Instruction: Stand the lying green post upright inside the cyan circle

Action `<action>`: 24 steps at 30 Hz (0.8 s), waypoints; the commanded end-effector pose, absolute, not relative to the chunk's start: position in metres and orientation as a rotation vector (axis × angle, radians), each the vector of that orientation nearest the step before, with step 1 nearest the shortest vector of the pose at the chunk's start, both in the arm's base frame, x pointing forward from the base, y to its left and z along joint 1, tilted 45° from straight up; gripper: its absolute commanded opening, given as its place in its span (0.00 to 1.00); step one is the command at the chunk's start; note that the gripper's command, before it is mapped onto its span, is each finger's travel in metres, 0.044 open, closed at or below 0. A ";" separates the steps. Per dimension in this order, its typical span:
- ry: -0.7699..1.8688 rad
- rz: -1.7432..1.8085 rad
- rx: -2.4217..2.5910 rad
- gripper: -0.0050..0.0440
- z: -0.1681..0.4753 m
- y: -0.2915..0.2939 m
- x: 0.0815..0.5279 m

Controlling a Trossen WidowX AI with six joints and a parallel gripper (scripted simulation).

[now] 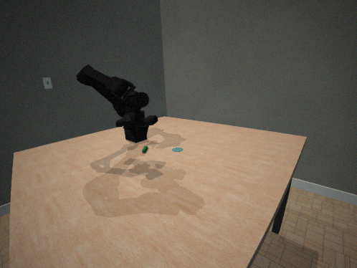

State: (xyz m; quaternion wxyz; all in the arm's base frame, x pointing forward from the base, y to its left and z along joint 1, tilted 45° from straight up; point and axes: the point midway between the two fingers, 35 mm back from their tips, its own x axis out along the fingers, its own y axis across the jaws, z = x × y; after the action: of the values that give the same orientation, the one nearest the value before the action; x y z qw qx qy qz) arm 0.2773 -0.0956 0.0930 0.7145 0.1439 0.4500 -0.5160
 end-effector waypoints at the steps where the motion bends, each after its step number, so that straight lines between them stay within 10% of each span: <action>1: 1.041 -1.107 0.159 0.58 0.070 -0.082 0.252; 24: 1.078 -1.068 0.005 0.58 0.020 -0.102 0.229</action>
State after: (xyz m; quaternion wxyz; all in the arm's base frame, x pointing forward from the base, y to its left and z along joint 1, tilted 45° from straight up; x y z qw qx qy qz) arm 0.2318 -0.0974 0.0252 0.7290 0.0073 0.4856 -0.4825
